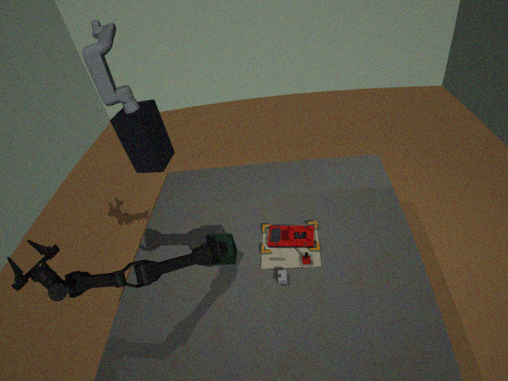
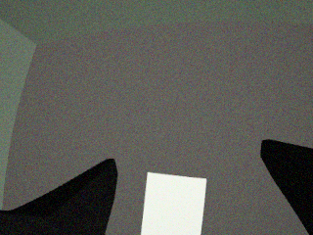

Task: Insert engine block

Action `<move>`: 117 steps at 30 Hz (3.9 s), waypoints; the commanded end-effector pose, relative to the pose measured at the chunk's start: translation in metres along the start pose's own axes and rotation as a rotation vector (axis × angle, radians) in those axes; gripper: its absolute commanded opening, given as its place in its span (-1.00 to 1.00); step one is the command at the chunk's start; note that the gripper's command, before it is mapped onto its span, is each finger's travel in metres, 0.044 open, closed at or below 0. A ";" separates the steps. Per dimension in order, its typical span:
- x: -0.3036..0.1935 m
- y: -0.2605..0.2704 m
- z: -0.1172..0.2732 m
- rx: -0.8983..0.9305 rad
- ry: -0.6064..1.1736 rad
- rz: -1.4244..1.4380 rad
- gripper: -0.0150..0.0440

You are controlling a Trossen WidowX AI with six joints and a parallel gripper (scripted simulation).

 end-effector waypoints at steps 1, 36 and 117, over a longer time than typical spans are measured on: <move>0.000 0.000 0.000 0.000 0.000 0.000 0.95; -0.021 -0.153 0.250 -0.162 -0.727 -0.635 1.00; -0.548 -0.017 0.601 0.854 -2.831 -0.513 1.00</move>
Point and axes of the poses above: the point midway between the two fingers, 35 mm back from their tips, its own z axis back along the fingers, its own y axis across the jaws, x = y × z, the point moved 9 cm from there along z, back along the fingers, and after that the axes turned 7 degrees about -z, right-handed, at the moved point
